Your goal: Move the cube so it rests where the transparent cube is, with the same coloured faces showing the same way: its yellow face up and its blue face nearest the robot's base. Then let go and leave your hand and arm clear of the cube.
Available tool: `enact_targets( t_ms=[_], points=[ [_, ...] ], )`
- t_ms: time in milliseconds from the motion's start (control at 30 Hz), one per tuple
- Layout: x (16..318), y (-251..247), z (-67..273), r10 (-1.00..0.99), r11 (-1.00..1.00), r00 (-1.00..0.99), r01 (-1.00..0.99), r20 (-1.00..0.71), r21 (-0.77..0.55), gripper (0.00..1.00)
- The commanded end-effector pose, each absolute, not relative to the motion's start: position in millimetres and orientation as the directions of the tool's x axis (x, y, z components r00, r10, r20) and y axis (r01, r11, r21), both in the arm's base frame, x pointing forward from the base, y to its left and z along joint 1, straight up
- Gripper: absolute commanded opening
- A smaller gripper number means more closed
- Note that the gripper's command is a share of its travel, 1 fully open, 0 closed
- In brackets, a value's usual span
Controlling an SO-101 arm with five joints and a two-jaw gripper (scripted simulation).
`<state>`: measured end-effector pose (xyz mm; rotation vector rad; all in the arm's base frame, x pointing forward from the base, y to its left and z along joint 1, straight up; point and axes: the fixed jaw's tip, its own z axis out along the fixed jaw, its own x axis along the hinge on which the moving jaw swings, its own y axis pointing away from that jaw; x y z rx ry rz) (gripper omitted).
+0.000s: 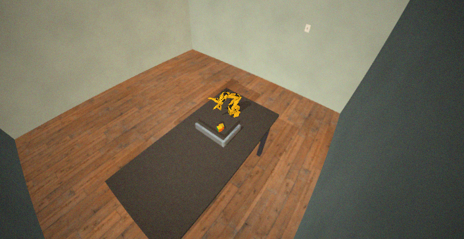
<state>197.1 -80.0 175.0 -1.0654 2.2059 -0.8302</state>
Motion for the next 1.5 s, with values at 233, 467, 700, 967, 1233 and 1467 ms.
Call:
enact_targets(
  t_ms=[233,467,700,967,1233,1467],
  points=[
    [202.6,-75.3,176.7,-0.882,0.392,-0.454,-0.563,-0.125,-0.727,0.77],
    [204.7,-73.1,172.9,-0.906,0.347,-0.415,-0.611,-0.086,-0.711,0.76],
    [207.5,-70.0,167.4,-0.935,0.279,-0.353,-0.675,-0.034,-0.683,0.74],
    [209.7,-67.1,162.6,-0.956,0.217,-0.293,-0.724,0.008,-0.655,0.72],
    [212.6,-63.1,156.0,-0.977,0.128,-0.206,-0.781,0.059,-0.612,0.69],
    [214.2,-60.5,151.9,-0.985,0.070,-0.147,-0.811,0.087,-0.582,0.67]
  ],
)
